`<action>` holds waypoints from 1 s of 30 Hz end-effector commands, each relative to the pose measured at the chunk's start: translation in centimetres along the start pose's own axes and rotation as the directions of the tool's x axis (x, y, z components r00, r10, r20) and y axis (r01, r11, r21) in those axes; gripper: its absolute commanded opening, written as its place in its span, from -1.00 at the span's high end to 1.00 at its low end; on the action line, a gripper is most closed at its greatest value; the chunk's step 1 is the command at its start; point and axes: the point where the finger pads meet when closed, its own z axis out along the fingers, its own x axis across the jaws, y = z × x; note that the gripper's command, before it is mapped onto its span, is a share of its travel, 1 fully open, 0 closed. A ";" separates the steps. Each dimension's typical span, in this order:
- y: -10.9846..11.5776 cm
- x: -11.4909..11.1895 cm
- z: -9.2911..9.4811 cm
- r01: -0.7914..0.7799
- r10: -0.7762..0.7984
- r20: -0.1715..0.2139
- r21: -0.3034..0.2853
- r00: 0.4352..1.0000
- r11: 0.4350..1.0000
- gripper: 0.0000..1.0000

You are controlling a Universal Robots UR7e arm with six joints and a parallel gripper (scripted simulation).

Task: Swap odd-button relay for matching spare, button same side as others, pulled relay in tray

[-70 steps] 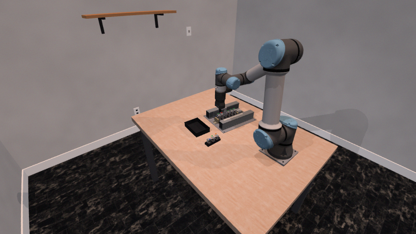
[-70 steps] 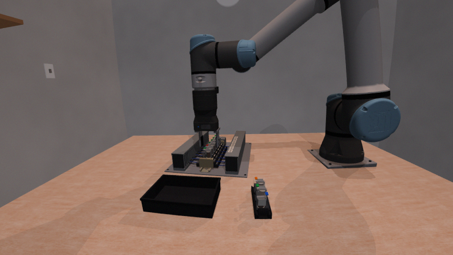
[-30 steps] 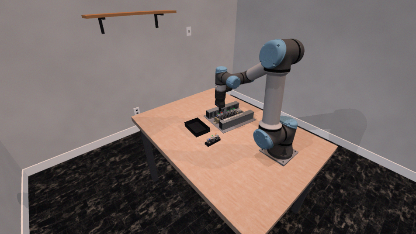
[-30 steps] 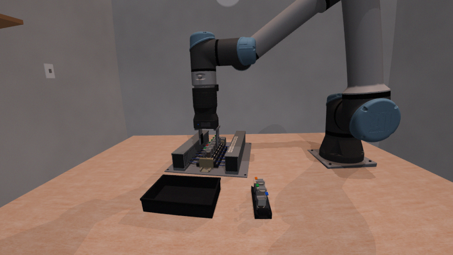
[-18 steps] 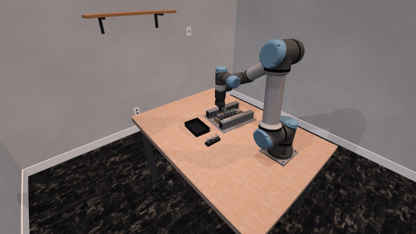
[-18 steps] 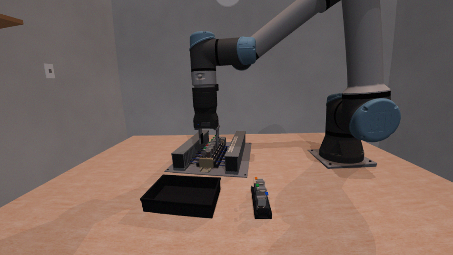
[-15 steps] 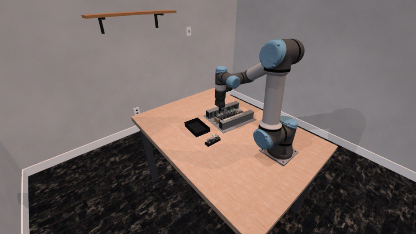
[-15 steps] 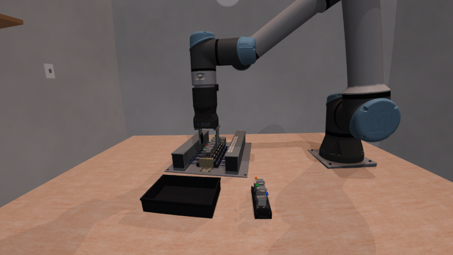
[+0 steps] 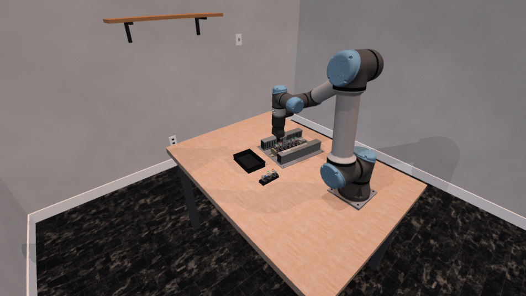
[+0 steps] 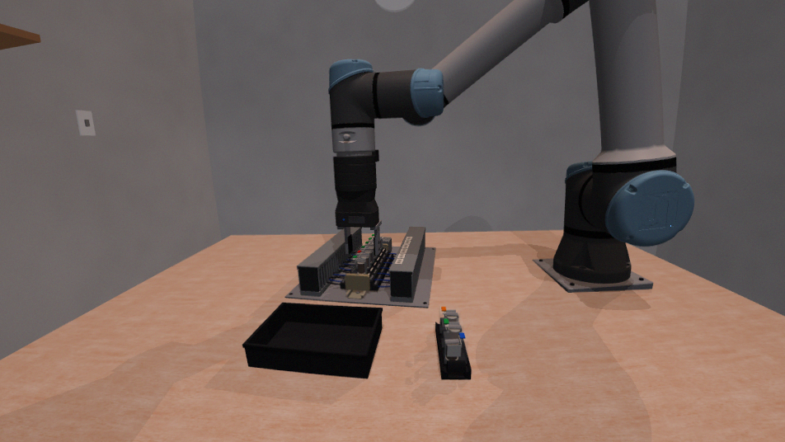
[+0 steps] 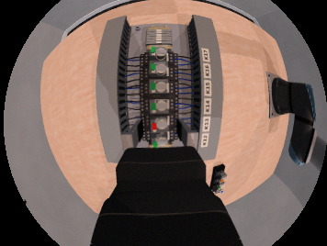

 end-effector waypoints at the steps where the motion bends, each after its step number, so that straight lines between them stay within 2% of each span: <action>1: 0.0 0.0 0.1 0.000 0.000 0.002 0.000 1.000 1.000 -1.00; 5: 0.0 0.0 0.7 0.000 0.000 0.002 0.000 1.000 1.000 -1.00; 17: 0.0 0.0 0.7 0.000 0.000 0.002 0.000 1.000 1.000 -1.00; 22: 0.0 0.0 1.5 0.000 0.000 0.002 0.000 1.000 1.000 -1.00; 30: 0.0 0.0 1.5 0.000 0.000 0.002 0.000 1.000 1.000 -1.00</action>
